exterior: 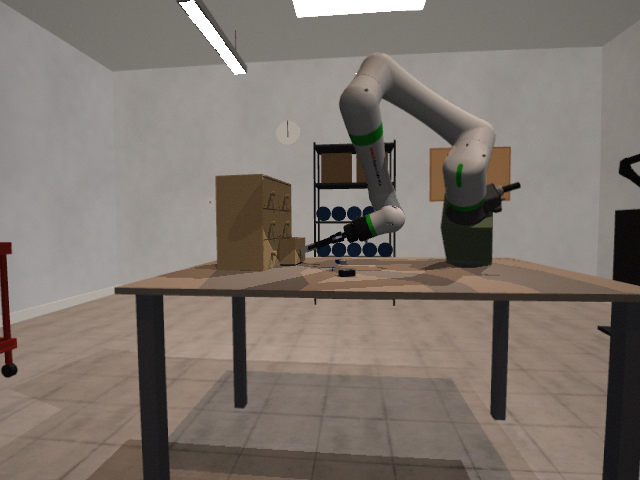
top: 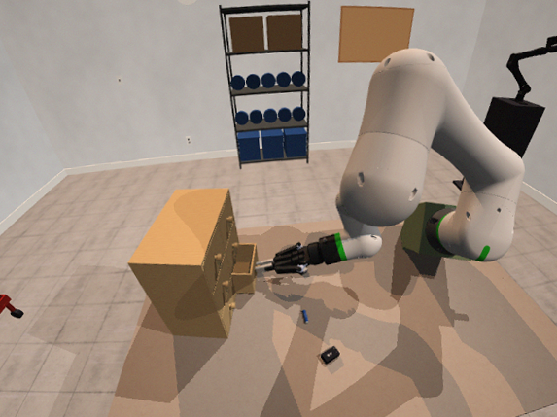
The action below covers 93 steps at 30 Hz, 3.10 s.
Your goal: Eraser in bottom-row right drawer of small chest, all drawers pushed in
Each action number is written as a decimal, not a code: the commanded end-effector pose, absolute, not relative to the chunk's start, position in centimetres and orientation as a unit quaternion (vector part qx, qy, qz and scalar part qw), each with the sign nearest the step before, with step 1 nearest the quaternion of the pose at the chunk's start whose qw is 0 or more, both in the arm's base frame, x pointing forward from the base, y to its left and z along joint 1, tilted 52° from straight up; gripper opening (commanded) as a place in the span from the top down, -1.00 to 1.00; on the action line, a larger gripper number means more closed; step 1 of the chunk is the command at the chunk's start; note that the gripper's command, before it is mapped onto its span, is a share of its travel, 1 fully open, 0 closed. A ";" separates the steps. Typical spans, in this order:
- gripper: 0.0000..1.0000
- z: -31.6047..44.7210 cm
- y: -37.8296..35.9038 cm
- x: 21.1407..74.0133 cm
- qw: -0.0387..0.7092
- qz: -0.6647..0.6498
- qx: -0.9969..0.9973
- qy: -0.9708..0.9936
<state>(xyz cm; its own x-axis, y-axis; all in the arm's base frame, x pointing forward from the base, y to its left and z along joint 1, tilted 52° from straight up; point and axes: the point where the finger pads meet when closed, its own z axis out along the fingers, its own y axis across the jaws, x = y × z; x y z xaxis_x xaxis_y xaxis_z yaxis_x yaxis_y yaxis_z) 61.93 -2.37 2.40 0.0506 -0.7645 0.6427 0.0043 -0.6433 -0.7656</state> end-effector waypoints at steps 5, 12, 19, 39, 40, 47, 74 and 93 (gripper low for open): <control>0.84 2.3 -2.3 61.6 0.307 -0.625 -0.656 0.289; 0.84 2.3 -2.3 61.4 0.307 -0.625 -0.656 0.289; 0.84 2.3 -2.3 61.4 0.307 -0.625 -0.656 0.289; 0.65 2.3 -2.3 61.4 0.307 -0.625 -0.656 0.289; 0.65 2.3 -2.3 61.4 0.307 -0.625 -0.656 0.289; 0.60 2.3 -2.3 61.4 0.307 -0.625 -0.656 0.289; 0.60 2.2 -2.2 55.3 0.307 -0.625 -0.656 0.289; 0.60 6.3 -7.1 49.0 0.307 -0.625 -0.656 0.289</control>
<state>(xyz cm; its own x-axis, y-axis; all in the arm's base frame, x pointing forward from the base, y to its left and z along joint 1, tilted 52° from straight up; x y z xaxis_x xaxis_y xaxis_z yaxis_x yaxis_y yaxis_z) 49.19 -6.92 6.11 0.0453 -0.7633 0.6444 0.0030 -0.6450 -0.7642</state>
